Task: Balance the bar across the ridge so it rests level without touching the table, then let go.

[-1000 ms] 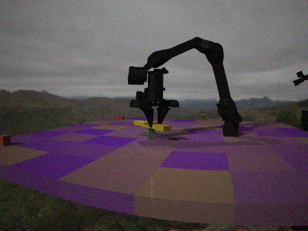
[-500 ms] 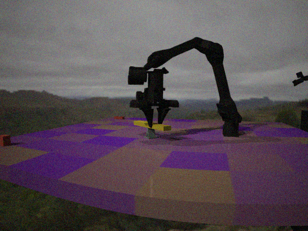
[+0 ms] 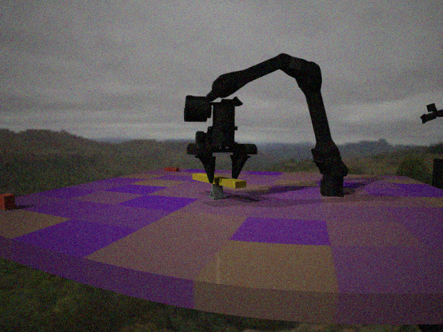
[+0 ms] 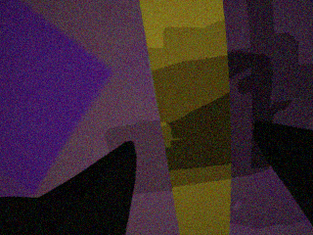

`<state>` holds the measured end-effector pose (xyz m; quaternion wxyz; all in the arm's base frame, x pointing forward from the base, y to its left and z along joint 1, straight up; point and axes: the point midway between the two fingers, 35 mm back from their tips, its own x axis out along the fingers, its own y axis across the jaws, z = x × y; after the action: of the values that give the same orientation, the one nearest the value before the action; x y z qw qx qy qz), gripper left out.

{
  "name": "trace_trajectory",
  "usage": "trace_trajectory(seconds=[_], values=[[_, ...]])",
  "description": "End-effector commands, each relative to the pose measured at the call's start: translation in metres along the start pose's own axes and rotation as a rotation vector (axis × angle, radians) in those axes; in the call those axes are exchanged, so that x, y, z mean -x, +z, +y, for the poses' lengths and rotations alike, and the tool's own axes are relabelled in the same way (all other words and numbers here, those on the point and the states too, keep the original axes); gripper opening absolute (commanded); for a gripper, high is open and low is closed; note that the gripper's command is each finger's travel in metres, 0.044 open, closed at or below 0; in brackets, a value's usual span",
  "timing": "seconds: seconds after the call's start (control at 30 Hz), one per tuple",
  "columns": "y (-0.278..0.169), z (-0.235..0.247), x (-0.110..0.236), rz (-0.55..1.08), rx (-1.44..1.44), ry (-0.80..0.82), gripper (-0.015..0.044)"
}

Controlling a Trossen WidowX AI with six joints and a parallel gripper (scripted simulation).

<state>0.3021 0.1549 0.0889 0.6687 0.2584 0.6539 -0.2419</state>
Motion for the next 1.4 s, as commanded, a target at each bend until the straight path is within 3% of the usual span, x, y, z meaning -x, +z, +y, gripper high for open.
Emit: trace_trajectory(seconds=[0.0, 0.13, 0.4, 1.37], values=[[0.000, 0.000, 0.000, 0.000, 0.000, -0.001, 0.0440], [0.001, 0.001, 0.008, 0.000, 0.000, -0.001, 0.0440], [0.000, 0.001, 0.098, 0.000, 0.000, 0.000, 0.0440], [0.000, 0.000, 0.100, 0.000, 0.000, 0.000, 0.0440]])
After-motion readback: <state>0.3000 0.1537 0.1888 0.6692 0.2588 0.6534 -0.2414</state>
